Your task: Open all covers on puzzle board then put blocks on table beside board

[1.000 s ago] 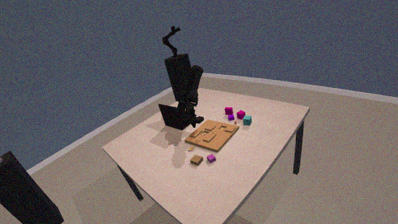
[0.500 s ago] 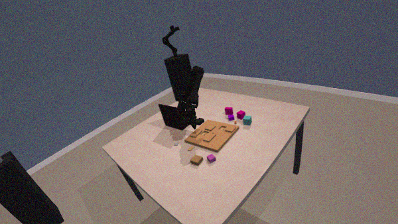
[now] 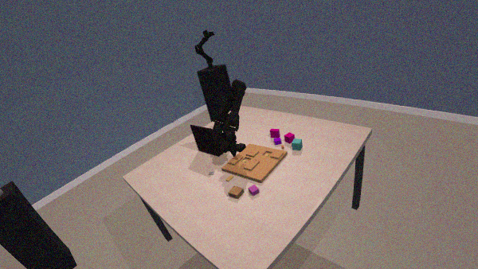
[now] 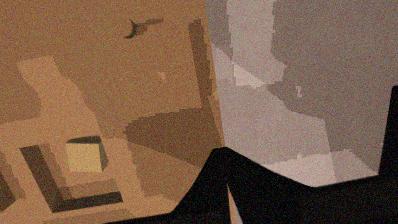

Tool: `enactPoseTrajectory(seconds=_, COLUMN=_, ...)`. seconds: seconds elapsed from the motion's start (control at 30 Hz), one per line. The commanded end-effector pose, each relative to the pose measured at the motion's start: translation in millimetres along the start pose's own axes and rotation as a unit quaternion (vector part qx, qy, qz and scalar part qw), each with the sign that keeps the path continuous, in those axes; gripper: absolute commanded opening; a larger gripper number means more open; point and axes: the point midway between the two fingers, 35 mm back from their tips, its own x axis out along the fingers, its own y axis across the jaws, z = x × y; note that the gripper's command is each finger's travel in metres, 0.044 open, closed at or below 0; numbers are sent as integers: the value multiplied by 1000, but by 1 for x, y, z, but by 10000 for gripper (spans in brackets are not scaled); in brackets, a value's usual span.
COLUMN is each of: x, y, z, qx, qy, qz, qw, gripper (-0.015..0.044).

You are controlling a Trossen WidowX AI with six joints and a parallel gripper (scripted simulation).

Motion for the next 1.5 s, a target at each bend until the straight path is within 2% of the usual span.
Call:
enactPoseTrajectory(seconds=0.0, x=0, y=4, z=-1, qx=1, qy=1, qz=3, qw=1000, gripper=0)
enactPoseTrajectory(seconds=1.47, x=2, y=53, z=-4, qx=0, qy=1, qz=4, qw=1000, gripper=0)
